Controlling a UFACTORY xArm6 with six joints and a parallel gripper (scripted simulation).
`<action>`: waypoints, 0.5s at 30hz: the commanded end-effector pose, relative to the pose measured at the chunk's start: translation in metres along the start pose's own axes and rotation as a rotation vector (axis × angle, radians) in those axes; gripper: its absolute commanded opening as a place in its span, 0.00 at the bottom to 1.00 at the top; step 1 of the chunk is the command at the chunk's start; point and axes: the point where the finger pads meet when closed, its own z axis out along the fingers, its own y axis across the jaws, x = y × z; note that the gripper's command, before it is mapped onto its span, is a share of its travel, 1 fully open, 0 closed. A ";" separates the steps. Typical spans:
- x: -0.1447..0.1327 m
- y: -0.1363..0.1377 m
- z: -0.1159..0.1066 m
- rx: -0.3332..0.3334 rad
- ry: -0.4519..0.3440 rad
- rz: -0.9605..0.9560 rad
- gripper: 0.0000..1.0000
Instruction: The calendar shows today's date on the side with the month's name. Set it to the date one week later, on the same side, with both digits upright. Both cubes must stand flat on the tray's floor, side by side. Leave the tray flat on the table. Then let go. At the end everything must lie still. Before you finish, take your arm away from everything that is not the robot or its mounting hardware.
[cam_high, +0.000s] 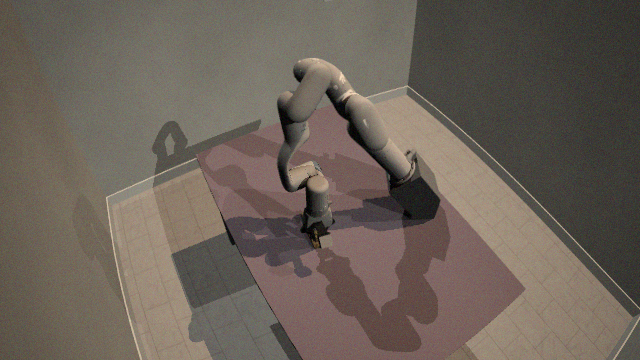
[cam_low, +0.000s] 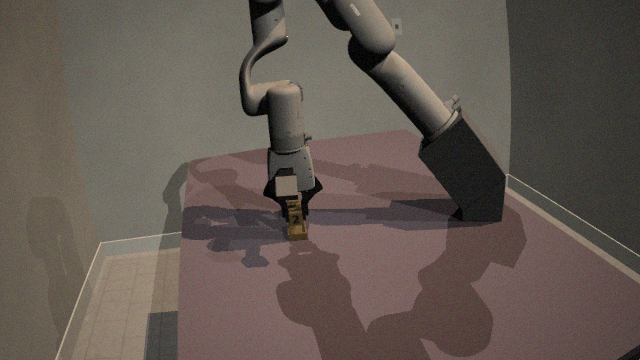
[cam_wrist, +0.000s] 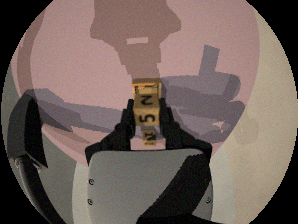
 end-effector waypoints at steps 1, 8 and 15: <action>0.000 0.001 0.003 -0.003 0.001 0.000 0.29; 0.000 0.001 0.009 -0.003 0.001 0.000 0.29; 0.000 0.001 0.013 -0.003 0.001 0.000 0.29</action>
